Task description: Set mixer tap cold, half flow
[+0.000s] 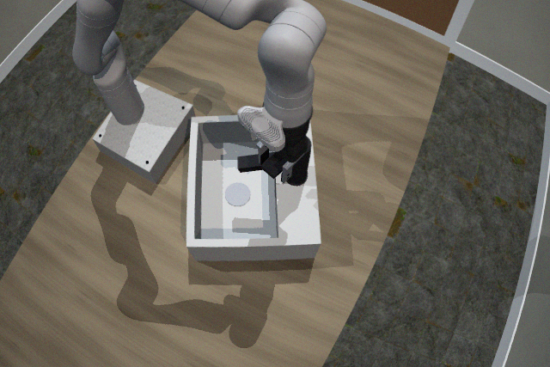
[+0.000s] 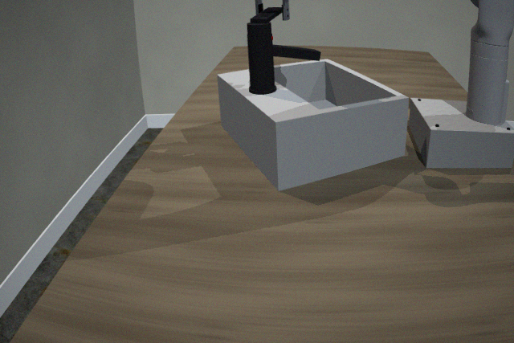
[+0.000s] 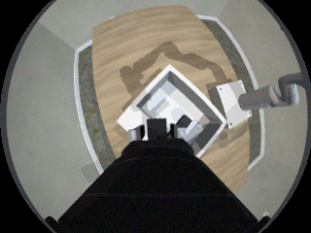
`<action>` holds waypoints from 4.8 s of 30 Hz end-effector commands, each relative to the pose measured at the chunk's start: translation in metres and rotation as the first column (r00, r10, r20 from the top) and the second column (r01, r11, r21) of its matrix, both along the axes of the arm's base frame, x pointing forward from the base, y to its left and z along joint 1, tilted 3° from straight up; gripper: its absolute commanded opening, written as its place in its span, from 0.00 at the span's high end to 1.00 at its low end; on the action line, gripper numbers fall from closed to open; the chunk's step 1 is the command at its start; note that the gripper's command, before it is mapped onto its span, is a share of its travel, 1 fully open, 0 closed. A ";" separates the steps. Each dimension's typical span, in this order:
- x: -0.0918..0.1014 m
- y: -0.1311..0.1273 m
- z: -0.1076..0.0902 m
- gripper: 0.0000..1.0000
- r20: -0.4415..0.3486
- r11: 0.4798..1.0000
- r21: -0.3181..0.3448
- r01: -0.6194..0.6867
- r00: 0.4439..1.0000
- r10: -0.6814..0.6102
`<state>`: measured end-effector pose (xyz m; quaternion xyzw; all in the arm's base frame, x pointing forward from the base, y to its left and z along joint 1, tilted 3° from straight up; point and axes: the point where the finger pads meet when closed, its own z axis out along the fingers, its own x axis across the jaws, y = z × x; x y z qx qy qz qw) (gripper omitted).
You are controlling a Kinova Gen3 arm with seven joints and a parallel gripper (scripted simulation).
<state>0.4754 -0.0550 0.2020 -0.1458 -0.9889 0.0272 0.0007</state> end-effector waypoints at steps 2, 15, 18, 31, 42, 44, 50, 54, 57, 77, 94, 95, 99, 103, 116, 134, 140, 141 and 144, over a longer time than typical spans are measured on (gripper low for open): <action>0.000 0.000 0.001 0.00 0.002 1.000 0.000 0.000 1.000 0.000; 0.000 0.000 0.001 0.00 0.002 1.000 0.000 0.000 1.000 0.000; 0.000 0.000 0.001 0.00 0.002 1.000 0.000 0.000 1.000 0.000; 0.000 0.000 0.001 1.00 0.002 1.000 0.000 0.000 1.000 0.000; 0.000 0.000 0.001 1.00 0.002 1.000 0.000 0.000 1.000 0.000; 0.000 0.000 0.001 1.00 0.002 1.000 0.000 0.000 1.000 0.000; 0.000 0.000 0.001 1.00 0.002 1.000 0.000 0.000 1.000 0.000; 0.000 0.000 0.001 1.00 0.002 1.000 0.000 0.000 1.000 0.000; 0.000 0.000 0.001 1.00 0.002 1.000 0.000 0.000 1.000 0.000; 0.000 0.000 0.001 1.00 0.002 1.000 0.000 0.000 1.000 0.000; 0.001 0.001 0.002 1.00 0.002 1.000 0.000 0.000 1.000 0.000; 0.001 0.001 0.004 1.00 0.002 1.000 0.000 0.000 1.000 0.000; 0.001 0.003 0.007 1.00 0.002 1.000 0.000 0.000 1.000 0.000; 0.001 0.003 0.007 1.00 0.002 1.000 0.000 0.000 1.000 0.000; 0.001 0.003 0.007 1.00 0.002 1.000 0.000 0.000 1.000 0.000; 0.002 0.004 0.009 1.00 0.002 1.000 0.000 0.000 1.000 0.000; 0.002 0.004 0.009 1.00 0.002 1.000 0.000 0.000 1.000 0.000; 0.002 0.004 0.009 1.00 0.002 1.000 0.000 0.000 1.000 0.000; 0.002 0.004 0.009 1.00 0.002 1.000 0.000 0.000 1.000 0.000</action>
